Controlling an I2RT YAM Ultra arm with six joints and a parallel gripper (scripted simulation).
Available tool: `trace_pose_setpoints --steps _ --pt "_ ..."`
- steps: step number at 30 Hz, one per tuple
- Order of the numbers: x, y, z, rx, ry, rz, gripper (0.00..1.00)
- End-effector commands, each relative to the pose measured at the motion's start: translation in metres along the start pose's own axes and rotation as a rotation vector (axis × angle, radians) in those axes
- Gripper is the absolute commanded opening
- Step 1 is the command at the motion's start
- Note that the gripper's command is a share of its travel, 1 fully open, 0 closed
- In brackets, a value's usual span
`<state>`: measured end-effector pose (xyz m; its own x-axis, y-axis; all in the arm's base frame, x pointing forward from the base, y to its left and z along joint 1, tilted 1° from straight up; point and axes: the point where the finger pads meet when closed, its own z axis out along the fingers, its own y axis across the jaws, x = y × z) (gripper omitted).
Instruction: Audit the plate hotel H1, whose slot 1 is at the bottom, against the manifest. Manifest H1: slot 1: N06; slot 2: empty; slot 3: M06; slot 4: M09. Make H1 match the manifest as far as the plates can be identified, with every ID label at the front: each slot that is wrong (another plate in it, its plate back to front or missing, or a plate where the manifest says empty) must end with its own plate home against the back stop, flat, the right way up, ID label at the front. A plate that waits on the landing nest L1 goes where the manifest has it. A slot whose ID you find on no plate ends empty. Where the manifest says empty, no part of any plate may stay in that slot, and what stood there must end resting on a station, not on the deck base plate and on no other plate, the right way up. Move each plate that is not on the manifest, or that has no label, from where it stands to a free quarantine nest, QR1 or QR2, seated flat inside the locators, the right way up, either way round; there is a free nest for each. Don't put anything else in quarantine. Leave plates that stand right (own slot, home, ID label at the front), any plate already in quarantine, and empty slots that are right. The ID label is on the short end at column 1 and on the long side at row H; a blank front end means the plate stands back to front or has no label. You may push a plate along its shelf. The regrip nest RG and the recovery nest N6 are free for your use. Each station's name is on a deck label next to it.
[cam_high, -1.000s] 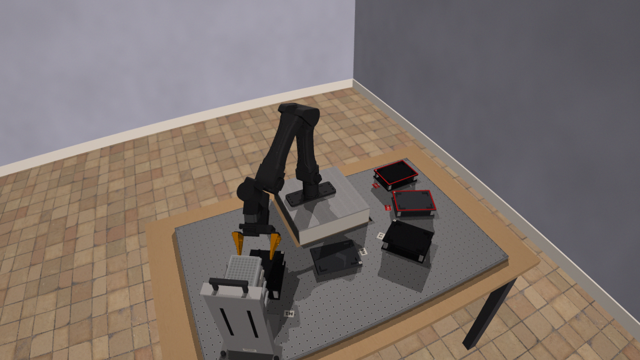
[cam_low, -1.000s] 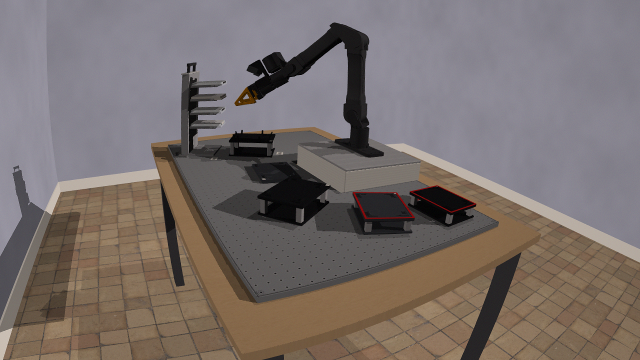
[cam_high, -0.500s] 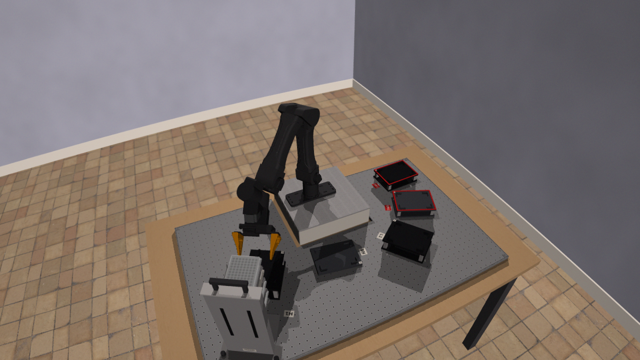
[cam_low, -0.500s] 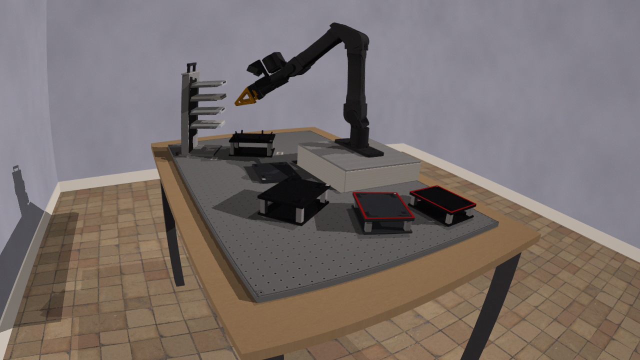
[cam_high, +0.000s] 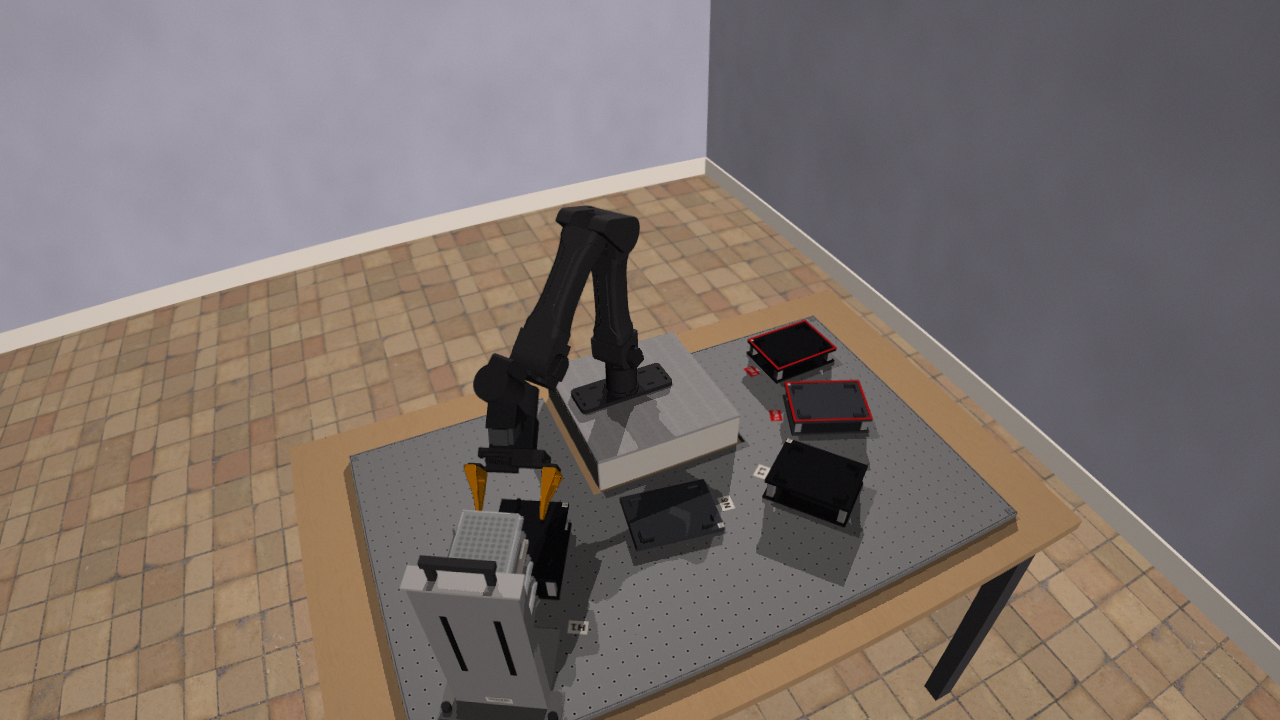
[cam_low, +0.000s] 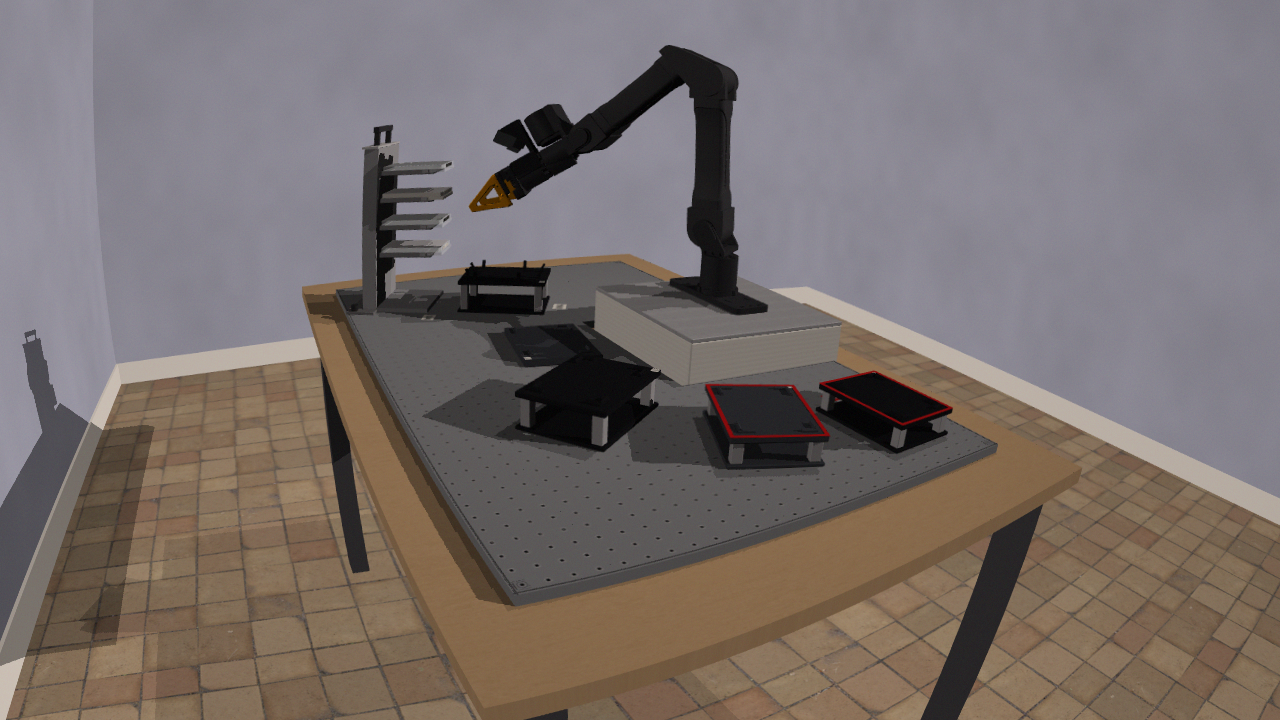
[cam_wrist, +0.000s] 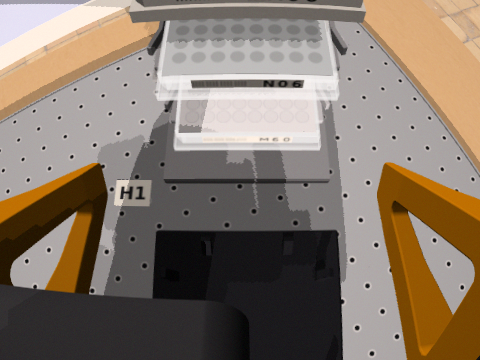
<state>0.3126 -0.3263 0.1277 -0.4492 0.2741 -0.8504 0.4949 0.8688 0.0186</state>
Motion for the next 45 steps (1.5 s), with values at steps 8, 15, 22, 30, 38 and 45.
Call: trace_pose_setpoints --steps 8,15,22,30,38,45 --pt "-0.036 -0.007 -0.01 0.024 -0.087 -0.026 1.0" --pt "-0.036 -0.007 -0.01 0.024 -0.087 -0.026 1.0" --pt "-0.036 -0.007 -0.01 0.024 -0.087 -0.026 1.0" --pt "-0.036 -0.007 -0.01 0.024 -0.087 -0.026 1.0" --pt "-0.036 -0.007 -0.01 0.024 -0.087 -0.026 1.0" --pt "-0.019 -0.005 -0.014 0.017 -0.061 -0.02 1.0"
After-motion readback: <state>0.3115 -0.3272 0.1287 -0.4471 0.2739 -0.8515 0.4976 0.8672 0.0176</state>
